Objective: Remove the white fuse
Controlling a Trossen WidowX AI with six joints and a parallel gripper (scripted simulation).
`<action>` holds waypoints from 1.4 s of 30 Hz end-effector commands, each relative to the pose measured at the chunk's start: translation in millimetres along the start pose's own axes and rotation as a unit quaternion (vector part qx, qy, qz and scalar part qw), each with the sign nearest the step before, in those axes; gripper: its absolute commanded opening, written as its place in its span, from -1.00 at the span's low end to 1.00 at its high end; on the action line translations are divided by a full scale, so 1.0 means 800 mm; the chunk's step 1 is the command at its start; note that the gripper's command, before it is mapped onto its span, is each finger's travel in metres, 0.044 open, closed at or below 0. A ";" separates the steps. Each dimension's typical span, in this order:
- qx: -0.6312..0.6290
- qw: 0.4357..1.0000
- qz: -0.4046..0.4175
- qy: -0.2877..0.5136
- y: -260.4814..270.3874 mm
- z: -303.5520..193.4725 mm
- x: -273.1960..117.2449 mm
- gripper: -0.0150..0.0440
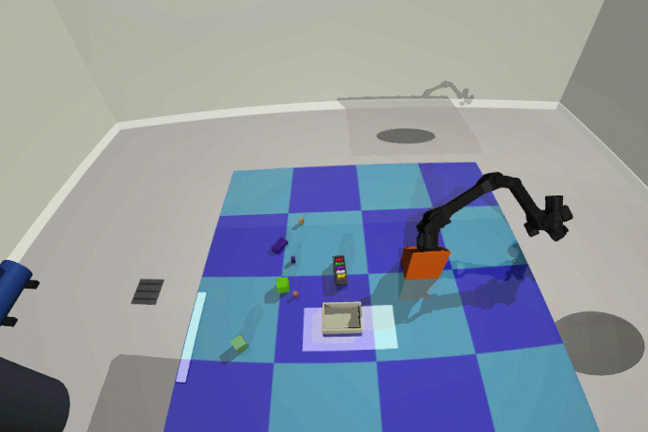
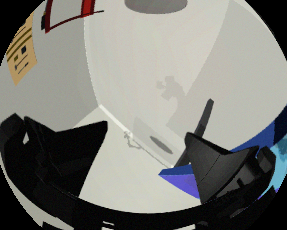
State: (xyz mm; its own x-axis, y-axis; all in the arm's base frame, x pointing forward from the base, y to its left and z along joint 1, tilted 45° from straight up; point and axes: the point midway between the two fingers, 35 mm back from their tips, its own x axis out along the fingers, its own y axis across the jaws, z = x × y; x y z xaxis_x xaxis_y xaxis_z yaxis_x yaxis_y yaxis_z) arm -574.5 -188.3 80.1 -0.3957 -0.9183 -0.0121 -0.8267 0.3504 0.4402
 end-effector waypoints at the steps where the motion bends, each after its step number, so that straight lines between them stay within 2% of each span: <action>1: 0.000 1.000 0.003 -0.002 0.001 -0.001 -0.001 0.86; 7: 0.001 0.992 0.109 -0.057 0.023 -0.032 -0.034 0.86; 12: 0.001 0.990 0.123 -0.064 0.025 -0.036 -0.039 0.86; 17: -0.028 0.993 0.101 -0.051 0.021 -0.053 -0.019 0.42; 25: -0.123 0.989 0.077 -0.041 -0.008 -0.116 0.034 -0.28; 42: -0.339 0.940 0.035 -0.002 -0.102 -0.270 0.121 -0.28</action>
State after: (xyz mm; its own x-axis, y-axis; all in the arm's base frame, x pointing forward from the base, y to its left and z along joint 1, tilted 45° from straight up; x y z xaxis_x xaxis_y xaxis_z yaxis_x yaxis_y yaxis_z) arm -475.7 -328.7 225.2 -0.4585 -0.8881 0.0331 -0.4130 0.2460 0.8769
